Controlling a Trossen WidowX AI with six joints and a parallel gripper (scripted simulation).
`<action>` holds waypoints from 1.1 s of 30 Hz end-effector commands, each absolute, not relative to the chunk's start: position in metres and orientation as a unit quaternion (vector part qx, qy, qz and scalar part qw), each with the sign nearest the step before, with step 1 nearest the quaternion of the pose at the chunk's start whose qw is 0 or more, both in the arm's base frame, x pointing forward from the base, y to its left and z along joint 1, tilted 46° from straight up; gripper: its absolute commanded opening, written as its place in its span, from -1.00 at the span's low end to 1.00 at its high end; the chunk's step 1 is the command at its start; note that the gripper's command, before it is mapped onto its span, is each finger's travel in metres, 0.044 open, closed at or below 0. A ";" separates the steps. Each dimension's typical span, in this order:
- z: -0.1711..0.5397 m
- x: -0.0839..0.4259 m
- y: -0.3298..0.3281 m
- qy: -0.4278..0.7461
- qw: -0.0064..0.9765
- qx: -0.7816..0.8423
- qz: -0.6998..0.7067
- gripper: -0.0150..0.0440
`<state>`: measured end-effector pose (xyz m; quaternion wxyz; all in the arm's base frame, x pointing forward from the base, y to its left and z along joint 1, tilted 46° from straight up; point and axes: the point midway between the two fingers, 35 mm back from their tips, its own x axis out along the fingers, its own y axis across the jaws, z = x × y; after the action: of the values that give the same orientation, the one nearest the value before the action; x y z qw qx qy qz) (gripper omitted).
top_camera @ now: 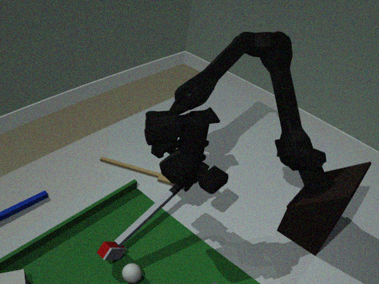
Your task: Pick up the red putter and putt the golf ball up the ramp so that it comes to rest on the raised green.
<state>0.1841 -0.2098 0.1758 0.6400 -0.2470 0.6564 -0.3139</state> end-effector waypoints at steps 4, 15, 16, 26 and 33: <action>0.177 0.184 -0.210 0.656 0.641 -0.247 -0.314 -0.49; 0.196 0.183 -0.232 0.654 0.643 -0.248 -0.312 -0.49; 0.196 0.183 -0.232 0.654 0.643 -0.248 -0.312 -0.49; 0.149 0.196 -0.191 0.659 0.644 -0.238 -0.307 -0.49; 0.095 0.193 -0.138 0.657 0.643 -0.245 -0.308 -0.49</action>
<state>0.1979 -0.1575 0.1142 0.6452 -0.2384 0.6589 -0.3045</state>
